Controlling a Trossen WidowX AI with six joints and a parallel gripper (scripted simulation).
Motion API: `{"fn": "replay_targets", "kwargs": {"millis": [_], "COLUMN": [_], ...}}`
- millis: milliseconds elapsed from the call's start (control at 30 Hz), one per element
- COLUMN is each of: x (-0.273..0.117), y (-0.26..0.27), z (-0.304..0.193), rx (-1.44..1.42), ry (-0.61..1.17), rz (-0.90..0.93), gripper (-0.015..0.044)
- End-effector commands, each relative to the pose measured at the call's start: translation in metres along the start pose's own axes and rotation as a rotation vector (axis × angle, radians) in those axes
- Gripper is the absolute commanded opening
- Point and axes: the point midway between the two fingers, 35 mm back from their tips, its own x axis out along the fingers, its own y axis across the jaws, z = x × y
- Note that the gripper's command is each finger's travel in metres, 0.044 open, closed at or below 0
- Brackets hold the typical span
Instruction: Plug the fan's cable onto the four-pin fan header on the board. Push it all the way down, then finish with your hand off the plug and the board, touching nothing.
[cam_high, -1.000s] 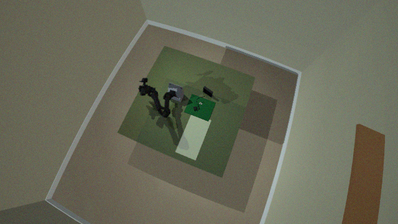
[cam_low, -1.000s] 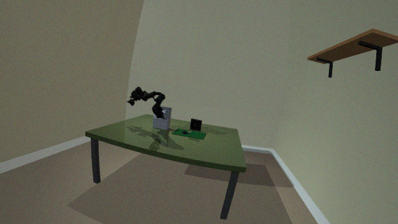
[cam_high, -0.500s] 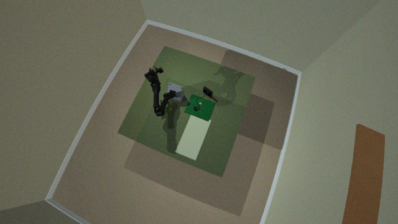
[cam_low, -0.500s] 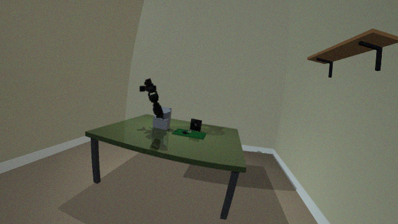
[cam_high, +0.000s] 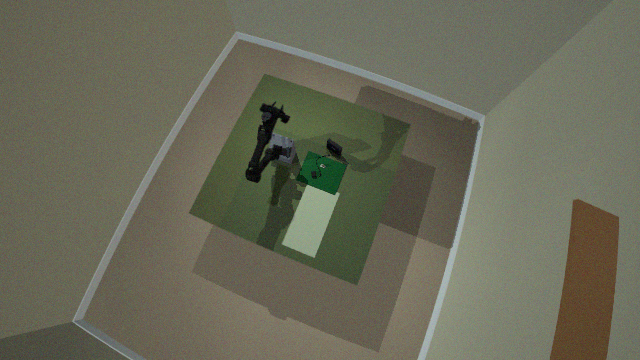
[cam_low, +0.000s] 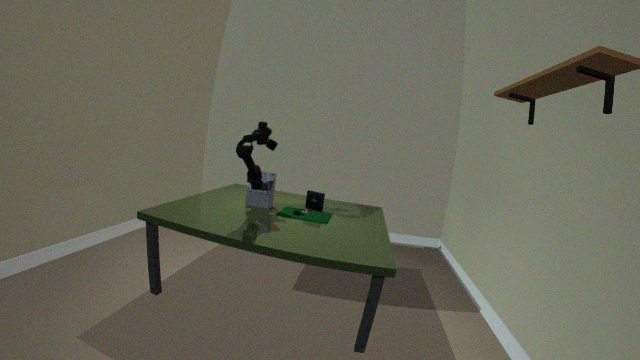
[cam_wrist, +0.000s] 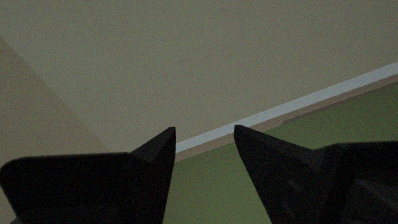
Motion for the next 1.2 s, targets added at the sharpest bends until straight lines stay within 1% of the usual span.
{"fn": "replay_targets", "kwargs": {"millis": [0,133,367,500,700,867,1000,1067,1167], "x": [0.001,-0.009,-0.044,-0.07,-0.124,-0.172,-0.212,-0.221,-0.222], "y": [-0.074,-0.139,-0.232,-0.281,-0.351,-0.391,-0.409,-0.411,-0.411], "z": [0.018,0.024,0.014,-0.004,-0.052,-0.104,-0.149,-0.16,-0.161], "rx": [0.245,0.478,0.821,1.037,1.417,1.711,1.913,1.954,1.957], "ry": [0.011,0.016,0.024,0.029,0.044,0.055,0.096,0.115,0.117], "rz": [-0.208,-0.386,-0.629,-0.782,-1.067,-1.292,-1.473,-1.517,-1.52], "gripper": [0.021,0.021,0.021,0.021,0.021,0.021,0.021,0.021,0.021]}}
